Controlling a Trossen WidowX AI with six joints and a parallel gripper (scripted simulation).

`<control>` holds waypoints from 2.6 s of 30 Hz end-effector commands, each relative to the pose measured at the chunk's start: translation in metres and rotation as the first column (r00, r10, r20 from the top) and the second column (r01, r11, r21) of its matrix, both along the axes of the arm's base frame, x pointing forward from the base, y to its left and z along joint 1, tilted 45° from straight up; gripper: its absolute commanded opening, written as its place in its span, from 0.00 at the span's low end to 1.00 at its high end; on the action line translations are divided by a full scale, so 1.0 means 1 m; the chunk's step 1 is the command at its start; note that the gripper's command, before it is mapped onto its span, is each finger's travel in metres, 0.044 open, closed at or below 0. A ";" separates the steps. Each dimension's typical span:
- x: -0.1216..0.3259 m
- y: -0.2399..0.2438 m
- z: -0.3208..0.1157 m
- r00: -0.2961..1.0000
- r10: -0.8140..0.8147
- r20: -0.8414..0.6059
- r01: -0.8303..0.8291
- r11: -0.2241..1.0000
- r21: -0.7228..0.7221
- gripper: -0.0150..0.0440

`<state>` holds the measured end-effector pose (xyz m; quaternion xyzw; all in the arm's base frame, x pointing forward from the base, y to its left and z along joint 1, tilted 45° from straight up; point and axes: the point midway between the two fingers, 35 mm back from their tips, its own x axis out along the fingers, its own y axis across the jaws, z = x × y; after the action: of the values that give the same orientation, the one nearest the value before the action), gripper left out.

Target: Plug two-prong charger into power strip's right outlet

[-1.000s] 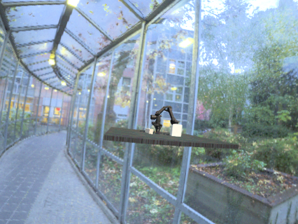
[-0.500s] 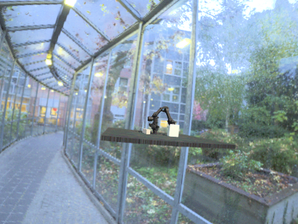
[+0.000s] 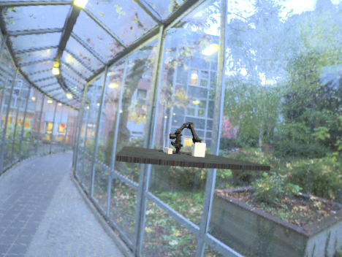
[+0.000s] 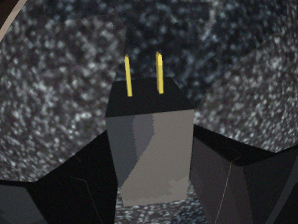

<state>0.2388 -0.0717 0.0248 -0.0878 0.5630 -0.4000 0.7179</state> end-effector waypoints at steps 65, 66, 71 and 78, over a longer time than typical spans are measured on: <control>0.001 -0.001 0.038 0.914 0.290 -0.285 -0.301 0.954 0.005 0.25; 0.001 -0.002 0.039 0.910 0.296 -0.291 -0.308 0.952 0.006 0.25; 0.002 -0.007 0.039 0.889 0.325 -0.323 -0.339 0.941 0.011 0.25; 0.003 -0.015 0.040 0.856 0.363 -0.368 -0.383 0.924 0.020 0.25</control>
<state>0.2415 -0.0819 0.0642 -0.2743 0.6439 -0.2532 0.6678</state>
